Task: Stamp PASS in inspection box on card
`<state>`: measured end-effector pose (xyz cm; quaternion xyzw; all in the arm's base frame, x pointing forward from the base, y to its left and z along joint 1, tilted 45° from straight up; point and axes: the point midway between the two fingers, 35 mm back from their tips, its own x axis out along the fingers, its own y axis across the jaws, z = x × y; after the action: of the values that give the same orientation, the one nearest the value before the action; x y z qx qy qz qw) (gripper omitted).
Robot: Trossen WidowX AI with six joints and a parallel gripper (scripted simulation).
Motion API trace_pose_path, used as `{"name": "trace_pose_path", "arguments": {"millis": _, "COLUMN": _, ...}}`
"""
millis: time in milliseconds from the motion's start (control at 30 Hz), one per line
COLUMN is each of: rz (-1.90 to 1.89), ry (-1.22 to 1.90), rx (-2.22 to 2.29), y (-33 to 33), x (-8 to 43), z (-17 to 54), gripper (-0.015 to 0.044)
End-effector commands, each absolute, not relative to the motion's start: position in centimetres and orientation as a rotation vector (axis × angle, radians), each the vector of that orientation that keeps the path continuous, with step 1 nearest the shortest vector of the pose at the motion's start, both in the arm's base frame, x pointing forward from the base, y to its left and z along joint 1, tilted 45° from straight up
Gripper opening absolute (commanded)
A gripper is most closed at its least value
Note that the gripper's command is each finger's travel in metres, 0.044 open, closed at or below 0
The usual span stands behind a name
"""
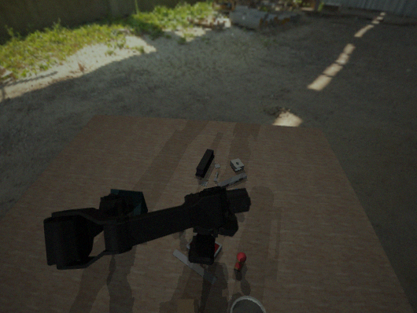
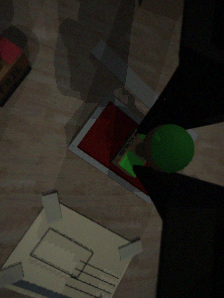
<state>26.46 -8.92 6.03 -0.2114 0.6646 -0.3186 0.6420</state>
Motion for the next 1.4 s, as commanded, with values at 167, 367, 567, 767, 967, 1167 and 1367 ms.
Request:
{"name": "trace_pose_path", "arguments": {"millis": 167, "rz": -0.726, "ry": 1.515, "rx": -0.487, "y": -9.02, "x": 26.47, "z": 5.97, "gripper": 0.0}}
{"name": "trace_pose_path", "arguments": {"millis": 367, "rz": -0.726, "ry": 1.515, "rx": -0.487, "y": -9.08, "x": 26.46, "z": 5.92, "gripper": 0.0}}
{"name": "trace_pose_path", "arguments": {"millis": 567, "rz": -0.726, "ry": 1.515, "rx": -0.487, "y": -9.09, "x": 26.46, "z": 5.9, "gripper": 0.0}}
{"name": "trace_pose_path", "arguments": {"millis": 767, "rz": -0.726, "ry": 1.515, "rx": -0.487, "y": -9.09, "x": 26.46, "z": 5.9, "gripper": 0.0}}
{"name": "trace_pose_path", "arguments": {"millis": 967, "rz": -0.726, "ry": 1.515, "rx": -0.487, "y": -9.09, "x": 26.46, "z": 5.9, "gripper": 0.0}}
{"name": "trace_pose_path", "arguments": {"millis": 1167, "rz": -0.726, "ry": 1.515, "rx": -0.487, "y": -8.94, "x": 26.48, "z": 6.06, "gripper": 0.0}}
{"name": "trace_pose_path", "arguments": {"millis": 1367, "rz": -0.726, "ry": 1.515, "rx": -0.487, "y": -8.73, "x": 26.51, "z": 6.26, "gripper": 0.0}}
